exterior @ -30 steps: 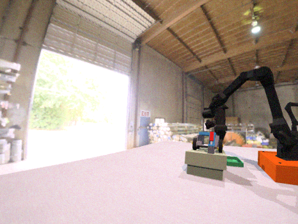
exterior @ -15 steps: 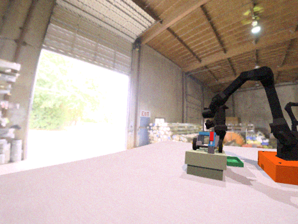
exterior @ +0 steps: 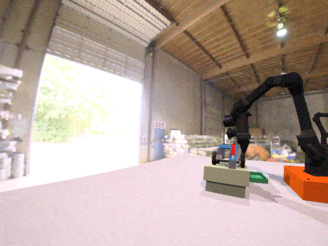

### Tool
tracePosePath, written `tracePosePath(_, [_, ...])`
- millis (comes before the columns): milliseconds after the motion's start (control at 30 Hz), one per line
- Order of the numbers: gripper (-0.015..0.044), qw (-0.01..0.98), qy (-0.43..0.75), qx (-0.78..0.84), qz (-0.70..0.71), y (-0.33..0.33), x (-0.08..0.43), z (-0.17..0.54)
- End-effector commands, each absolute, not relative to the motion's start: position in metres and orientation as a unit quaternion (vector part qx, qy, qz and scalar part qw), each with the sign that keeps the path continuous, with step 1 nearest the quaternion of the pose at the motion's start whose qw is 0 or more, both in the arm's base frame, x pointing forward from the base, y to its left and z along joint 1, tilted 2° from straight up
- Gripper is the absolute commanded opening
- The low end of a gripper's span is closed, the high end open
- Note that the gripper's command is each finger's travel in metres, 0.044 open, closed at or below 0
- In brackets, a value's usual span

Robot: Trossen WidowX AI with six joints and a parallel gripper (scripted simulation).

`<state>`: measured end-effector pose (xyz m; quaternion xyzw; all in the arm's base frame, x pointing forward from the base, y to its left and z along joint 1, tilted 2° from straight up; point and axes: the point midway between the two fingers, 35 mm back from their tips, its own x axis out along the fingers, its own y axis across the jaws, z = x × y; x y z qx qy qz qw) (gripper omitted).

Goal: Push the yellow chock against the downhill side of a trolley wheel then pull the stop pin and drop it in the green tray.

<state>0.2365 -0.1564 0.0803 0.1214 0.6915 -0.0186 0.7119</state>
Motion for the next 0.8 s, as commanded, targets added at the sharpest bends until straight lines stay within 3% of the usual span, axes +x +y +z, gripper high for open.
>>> tracePosePath(0, [0.0190, 0.717, 0.686, 0.119, -0.019, -0.159, 0.237, 0.094])
tracePosePath(300, [0.0190, 0.717, 0.686, 0.118, -0.019, -0.164, 0.237, 0.121])
tracePosePath(433, [0.0295, 0.714, 0.689, 0.121, -0.020, -0.162, 0.236, 0.113])
tracePosePath(567, [0.0190, 0.735, 0.664, 0.118, -0.071, -0.172, 0.238, 0.133])
tracePosePath(767, [0.0190, 0.726, 0.652, 0.187, -0.117, -0.155, 0.252, 0.139])
